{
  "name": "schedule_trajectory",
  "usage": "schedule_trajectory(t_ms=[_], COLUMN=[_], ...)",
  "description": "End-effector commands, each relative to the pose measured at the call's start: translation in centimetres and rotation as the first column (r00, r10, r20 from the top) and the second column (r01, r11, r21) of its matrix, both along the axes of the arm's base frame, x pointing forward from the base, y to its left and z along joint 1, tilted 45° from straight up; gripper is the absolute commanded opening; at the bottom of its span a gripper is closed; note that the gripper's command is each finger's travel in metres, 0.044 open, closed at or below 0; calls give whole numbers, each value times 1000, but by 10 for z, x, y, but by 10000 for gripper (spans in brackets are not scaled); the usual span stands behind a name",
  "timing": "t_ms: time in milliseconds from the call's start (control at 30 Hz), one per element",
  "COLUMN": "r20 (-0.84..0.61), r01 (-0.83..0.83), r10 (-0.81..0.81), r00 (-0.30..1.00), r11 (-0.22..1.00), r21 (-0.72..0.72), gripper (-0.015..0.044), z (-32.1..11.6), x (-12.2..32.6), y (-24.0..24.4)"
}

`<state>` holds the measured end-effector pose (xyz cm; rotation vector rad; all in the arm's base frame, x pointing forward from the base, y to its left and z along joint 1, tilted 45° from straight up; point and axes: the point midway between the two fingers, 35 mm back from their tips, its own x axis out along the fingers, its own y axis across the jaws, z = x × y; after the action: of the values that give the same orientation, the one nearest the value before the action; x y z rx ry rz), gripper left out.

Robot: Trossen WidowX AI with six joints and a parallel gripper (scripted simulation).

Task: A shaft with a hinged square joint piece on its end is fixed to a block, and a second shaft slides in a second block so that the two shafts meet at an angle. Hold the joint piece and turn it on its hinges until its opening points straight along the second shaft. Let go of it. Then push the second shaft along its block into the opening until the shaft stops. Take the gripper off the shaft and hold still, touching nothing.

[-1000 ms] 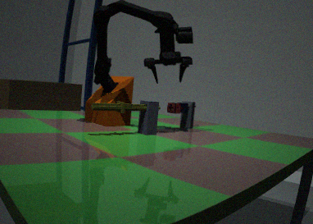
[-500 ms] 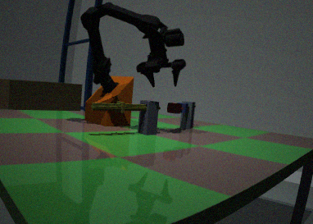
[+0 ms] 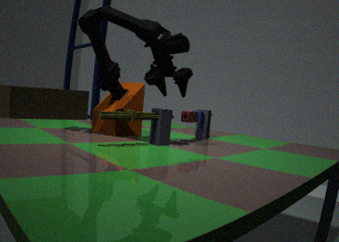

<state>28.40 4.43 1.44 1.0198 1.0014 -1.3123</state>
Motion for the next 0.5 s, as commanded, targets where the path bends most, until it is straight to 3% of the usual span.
schedule_trajectory(t_ms=[0,200,467], r20=[9,6,-58], r01=[24,3,-240], r10=[-24,-3,236], r00=[1000,1000,970], r11=[1000,1000,968], r21=[12,5,-76], gripper=[440,440,440], z=[0,2,25], x=[-1,0,8], y=[-1,-3,-30])
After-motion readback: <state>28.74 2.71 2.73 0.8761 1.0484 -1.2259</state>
